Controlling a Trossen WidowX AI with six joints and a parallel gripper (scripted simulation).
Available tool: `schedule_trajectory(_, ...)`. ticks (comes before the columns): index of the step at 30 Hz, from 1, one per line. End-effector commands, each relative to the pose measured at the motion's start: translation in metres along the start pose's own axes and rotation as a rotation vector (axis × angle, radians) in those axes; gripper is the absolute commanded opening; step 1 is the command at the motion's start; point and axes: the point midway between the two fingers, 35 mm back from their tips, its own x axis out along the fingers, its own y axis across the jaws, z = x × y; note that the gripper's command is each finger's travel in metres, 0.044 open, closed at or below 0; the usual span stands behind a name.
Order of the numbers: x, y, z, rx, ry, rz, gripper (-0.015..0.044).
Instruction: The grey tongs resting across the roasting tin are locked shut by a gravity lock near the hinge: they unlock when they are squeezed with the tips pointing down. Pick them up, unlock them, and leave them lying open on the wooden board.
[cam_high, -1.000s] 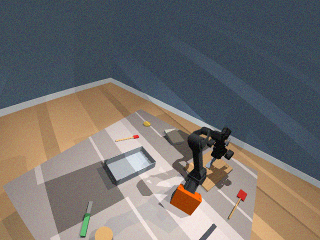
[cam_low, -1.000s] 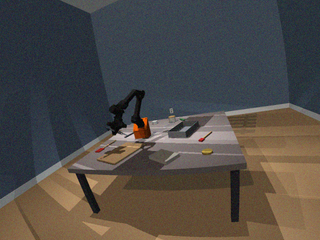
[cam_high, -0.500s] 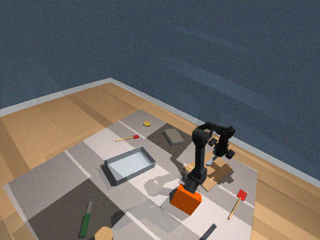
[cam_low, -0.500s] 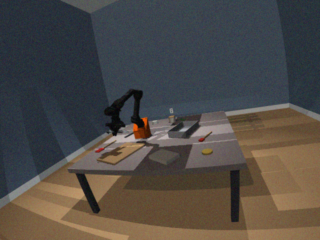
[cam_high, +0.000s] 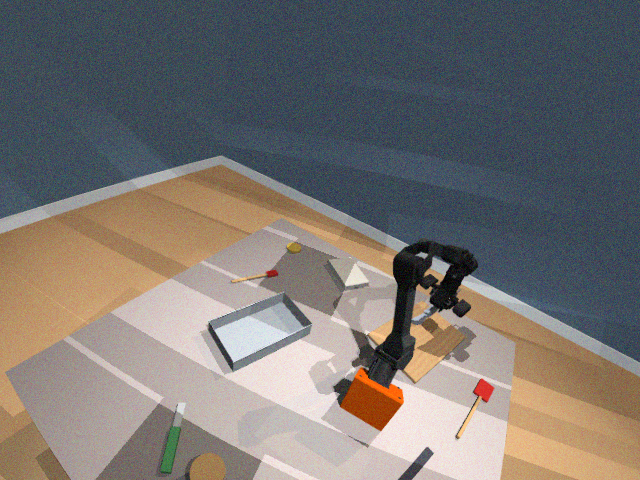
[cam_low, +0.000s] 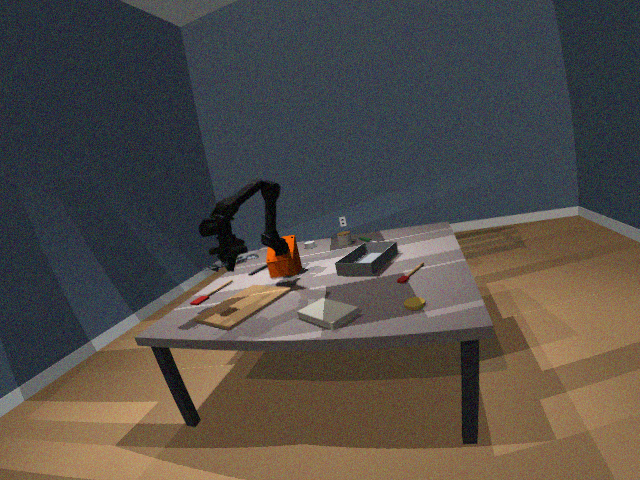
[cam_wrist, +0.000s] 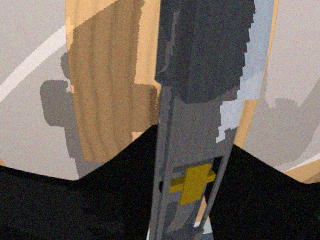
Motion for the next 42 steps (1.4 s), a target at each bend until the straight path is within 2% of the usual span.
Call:
schedule_trajectory(1, -0.001, 0.000, -0.001, 0.013, -0.047, -0.013, -0.0150)
schedule_trajectory(12, 0.002, 0.000, -0.001, 0.013, -0.051, -0.013, -0.0150)
schedule_trajectory(42, 0.050, 0.003, -0.001, 0.004, -0.088, -0.011, -0.0150)
